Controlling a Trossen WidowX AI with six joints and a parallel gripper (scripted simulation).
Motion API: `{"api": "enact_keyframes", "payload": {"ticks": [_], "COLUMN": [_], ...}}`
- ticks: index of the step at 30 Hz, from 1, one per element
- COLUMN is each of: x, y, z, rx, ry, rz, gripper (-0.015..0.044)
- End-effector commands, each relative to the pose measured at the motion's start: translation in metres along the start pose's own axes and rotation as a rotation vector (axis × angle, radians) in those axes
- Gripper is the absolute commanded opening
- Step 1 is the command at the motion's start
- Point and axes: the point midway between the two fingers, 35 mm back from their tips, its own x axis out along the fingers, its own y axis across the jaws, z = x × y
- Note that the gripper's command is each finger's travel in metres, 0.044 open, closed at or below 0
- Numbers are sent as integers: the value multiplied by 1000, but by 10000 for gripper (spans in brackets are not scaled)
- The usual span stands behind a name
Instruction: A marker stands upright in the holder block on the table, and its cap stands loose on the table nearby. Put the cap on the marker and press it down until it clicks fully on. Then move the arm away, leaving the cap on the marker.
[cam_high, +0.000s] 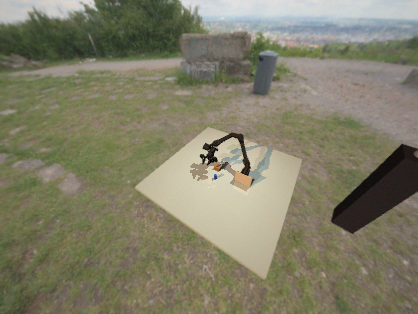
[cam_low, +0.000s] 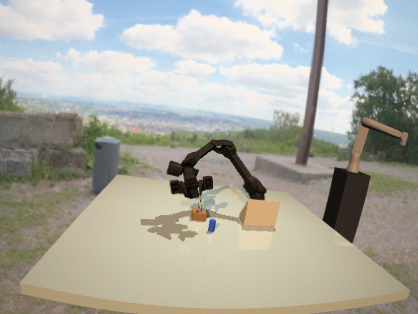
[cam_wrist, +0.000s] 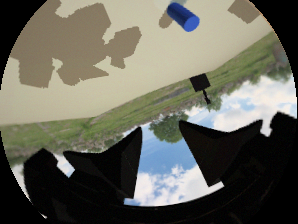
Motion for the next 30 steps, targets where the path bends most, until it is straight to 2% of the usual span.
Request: {"api": "enact_keyframes", "payload": {"ticks": [1,9,20,28,30], "x": [40,40,29,19,19], "y": [-53,-70,-89,-95,-95], "z": [33,42,46,43,43], "rx": [-961,-1426,-2018,-2346,-2355], "ry": [-470,-602,-708,-635,-631], "rz": [-347,-620,-1168,-1612,-1628], "gripper": [244,244,244,244,244]}}
